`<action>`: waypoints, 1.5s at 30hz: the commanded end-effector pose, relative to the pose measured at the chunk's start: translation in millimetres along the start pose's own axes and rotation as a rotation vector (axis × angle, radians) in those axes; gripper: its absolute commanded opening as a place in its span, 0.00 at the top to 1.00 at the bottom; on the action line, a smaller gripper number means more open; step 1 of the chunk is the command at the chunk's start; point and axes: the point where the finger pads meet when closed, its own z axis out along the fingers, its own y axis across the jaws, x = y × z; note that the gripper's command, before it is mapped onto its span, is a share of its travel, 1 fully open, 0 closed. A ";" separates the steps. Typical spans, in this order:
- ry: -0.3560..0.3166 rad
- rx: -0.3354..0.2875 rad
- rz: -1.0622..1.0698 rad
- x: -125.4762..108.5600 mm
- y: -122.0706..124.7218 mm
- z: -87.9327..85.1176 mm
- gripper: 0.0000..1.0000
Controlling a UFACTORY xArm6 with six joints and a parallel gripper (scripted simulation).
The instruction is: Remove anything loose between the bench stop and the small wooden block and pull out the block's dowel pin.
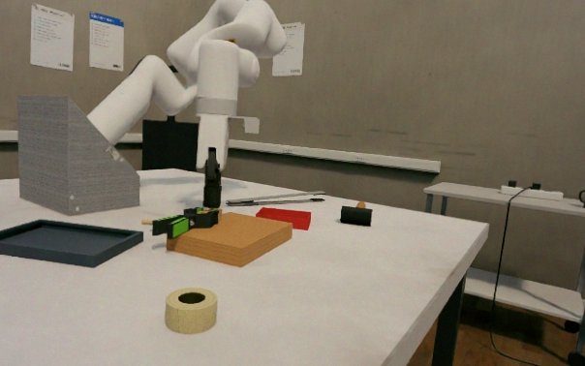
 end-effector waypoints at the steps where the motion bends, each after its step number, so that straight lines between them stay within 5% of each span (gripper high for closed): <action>1: 0.005 -0.004 -0.060 0.8 0.9 -1.3 1.00; 8: 0.004 -0.004 -0.174 0.8 0.9 -1.8 1.00; 45: 0.005 -0.002 0.464 0.8 0.9 -2.6 1.00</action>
